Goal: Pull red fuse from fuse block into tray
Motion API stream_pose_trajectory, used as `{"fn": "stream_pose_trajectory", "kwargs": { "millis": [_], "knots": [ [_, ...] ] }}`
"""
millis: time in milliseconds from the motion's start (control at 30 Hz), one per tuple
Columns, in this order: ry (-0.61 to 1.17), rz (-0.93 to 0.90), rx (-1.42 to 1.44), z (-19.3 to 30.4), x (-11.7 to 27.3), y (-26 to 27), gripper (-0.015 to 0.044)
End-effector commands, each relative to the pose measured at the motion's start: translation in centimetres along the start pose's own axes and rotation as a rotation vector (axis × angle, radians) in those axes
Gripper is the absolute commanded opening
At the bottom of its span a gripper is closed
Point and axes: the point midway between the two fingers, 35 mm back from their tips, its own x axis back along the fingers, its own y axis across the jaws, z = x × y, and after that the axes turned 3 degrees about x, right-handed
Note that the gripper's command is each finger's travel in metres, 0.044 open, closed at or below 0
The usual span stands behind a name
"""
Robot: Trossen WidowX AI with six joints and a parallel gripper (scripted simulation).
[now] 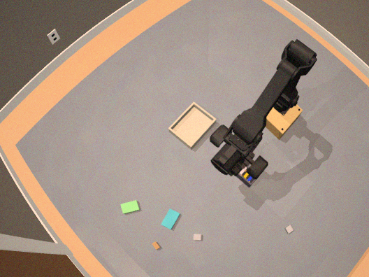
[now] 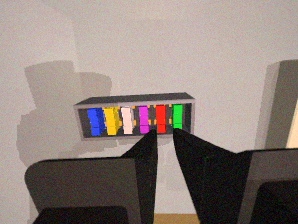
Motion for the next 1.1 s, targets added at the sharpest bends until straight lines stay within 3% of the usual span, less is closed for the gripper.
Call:
{"fn": "stream_pose_trajectory", "kwargs": {
  "millis": [0,1067],
  "knots": [
    [0.009,0.007,-0.002,0.0,-0.6,0.0,0.0064],
    [0.01,0.007,-0.002,0.2,-3.2,0.1,0.0064]
  ]
}}
